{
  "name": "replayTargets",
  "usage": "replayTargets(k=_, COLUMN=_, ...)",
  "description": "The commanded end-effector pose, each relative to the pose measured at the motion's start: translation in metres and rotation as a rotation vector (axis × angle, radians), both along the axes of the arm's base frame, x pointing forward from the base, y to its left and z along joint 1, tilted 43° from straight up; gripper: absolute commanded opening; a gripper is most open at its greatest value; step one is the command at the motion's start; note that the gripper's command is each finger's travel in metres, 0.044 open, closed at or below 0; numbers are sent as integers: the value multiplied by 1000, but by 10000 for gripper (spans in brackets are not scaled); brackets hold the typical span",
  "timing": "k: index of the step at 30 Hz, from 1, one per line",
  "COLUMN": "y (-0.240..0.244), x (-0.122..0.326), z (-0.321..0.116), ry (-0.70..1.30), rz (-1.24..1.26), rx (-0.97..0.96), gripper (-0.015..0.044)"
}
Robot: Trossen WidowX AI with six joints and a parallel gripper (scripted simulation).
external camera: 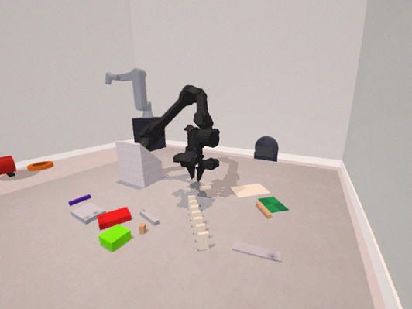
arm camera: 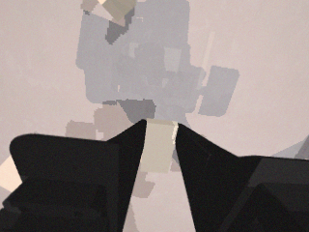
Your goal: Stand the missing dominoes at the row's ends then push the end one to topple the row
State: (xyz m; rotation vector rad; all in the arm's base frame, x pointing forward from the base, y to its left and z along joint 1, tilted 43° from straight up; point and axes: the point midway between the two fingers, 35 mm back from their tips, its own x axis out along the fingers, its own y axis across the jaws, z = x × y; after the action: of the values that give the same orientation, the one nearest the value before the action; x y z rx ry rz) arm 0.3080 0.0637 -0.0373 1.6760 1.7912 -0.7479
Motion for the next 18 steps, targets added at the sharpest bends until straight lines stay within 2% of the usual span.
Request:
replayTargets(k=1, y=-46, x=3, z=52, ry=-20, rz=-3, rx=-6, gripper=107)
replayTargets(k=4, y=-62, x=3, z=70, ry=-20, rz=-3, rx=-7, gripper=107)
replayTargets(k=10, y=-61, x=4, z=72, ry=-31, rz=8, rx=-8, gripper=107)
replayTargets(k=18, y=25, x=20, z=152, ry=-534, rz=545, rx=-9, gripper=107)
